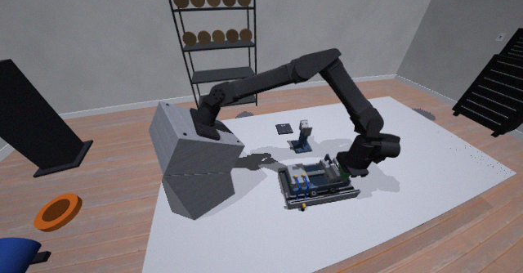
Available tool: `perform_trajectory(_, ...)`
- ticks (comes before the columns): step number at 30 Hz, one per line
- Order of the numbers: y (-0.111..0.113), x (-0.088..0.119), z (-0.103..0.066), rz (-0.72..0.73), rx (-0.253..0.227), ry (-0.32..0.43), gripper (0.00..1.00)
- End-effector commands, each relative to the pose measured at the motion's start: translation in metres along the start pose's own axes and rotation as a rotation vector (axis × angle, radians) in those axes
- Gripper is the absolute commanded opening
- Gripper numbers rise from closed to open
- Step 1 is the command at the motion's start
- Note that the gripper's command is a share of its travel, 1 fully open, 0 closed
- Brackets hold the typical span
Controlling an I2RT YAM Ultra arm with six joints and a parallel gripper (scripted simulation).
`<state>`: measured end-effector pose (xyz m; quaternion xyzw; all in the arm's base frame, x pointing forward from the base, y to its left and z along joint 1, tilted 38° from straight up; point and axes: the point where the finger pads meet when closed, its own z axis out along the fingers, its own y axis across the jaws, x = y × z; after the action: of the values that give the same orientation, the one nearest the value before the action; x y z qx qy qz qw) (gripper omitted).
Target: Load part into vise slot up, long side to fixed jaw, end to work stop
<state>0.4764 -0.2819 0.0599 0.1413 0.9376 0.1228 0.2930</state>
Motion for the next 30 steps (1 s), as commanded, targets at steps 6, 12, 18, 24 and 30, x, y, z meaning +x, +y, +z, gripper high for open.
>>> perform_trajectory(6, 0.000, -0.021, -0.017, -0.017, 0.018, -0.050, 0.00)
perform_trajectory(12, -0.002, -0.014, -0.007, -0.003, 0.010, -0.025, 0.00)
perform_trajectory(18, -0.004, -0.015, -0.009, 0.001, 0.013, -0.025, 0.00)
perform_trajectory(24, -0.004, -0.018, -0.010, -0.004, 0.014, -0.032, 0.00)
perform_trajectory(30, -0.004, -0.018, -0.010, -0.004, 0.014, -0.032, 0.00)
